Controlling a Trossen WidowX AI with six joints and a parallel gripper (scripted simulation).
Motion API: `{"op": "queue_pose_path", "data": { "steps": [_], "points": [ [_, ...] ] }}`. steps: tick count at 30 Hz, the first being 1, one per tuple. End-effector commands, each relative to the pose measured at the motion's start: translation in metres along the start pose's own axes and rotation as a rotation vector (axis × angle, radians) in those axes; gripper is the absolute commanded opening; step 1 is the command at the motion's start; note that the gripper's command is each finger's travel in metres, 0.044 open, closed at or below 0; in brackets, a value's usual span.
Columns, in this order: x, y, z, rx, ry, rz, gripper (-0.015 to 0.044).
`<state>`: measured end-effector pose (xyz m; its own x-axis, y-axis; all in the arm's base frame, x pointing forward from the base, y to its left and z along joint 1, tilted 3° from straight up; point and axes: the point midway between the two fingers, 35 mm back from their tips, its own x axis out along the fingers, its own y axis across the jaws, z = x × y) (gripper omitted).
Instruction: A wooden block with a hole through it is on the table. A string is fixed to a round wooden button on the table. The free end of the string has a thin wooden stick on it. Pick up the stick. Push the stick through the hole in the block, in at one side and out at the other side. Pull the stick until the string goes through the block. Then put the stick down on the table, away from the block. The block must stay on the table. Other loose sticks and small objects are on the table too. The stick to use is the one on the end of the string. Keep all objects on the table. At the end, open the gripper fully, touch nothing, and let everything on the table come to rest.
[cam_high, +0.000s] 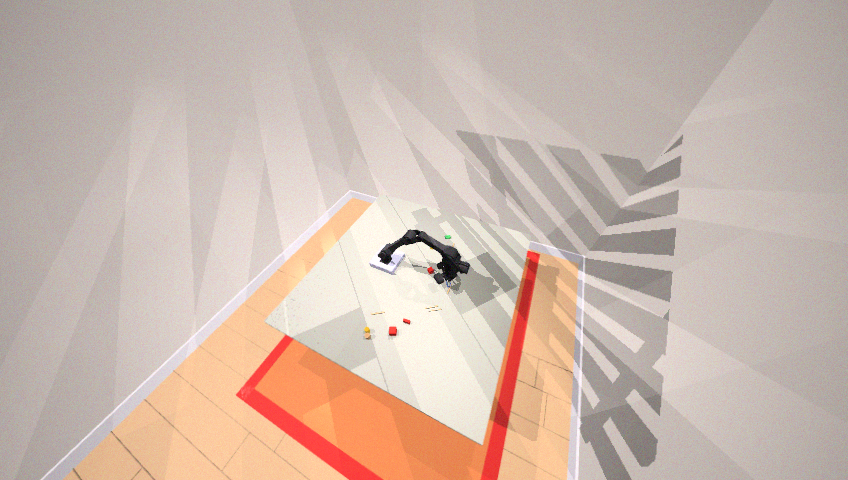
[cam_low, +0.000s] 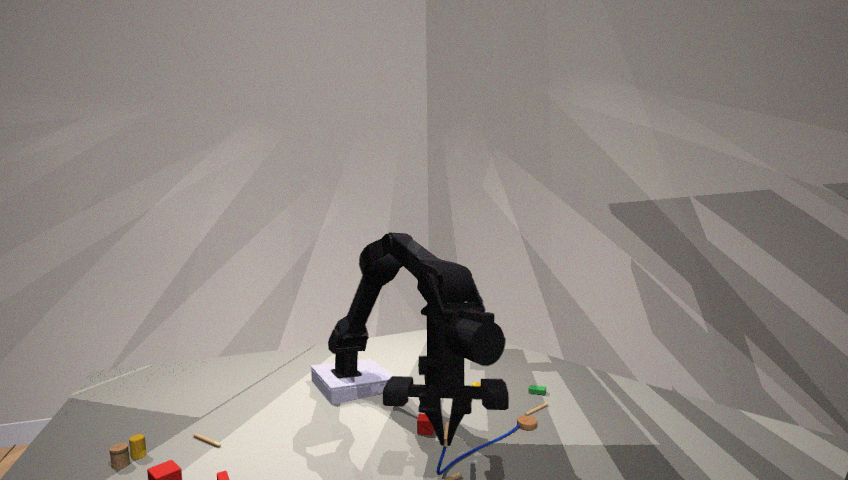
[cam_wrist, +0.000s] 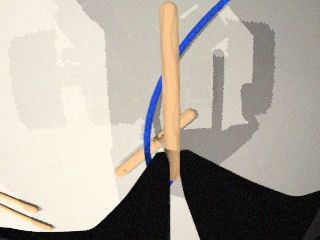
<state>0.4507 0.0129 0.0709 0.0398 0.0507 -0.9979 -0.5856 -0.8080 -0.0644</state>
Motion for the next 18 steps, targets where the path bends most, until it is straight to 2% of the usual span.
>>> {"op": "queue_pose_path", "data": {
  "steps": [1, 18],
  "points": [
    [-0.002, -0.001, -0.006, -0.006, 0.007, -0.004, 0.0000],
    [-0.002, 0.000, -0.028, -0.006, 0.009, -0.003, 0.0000]
  ]
}}
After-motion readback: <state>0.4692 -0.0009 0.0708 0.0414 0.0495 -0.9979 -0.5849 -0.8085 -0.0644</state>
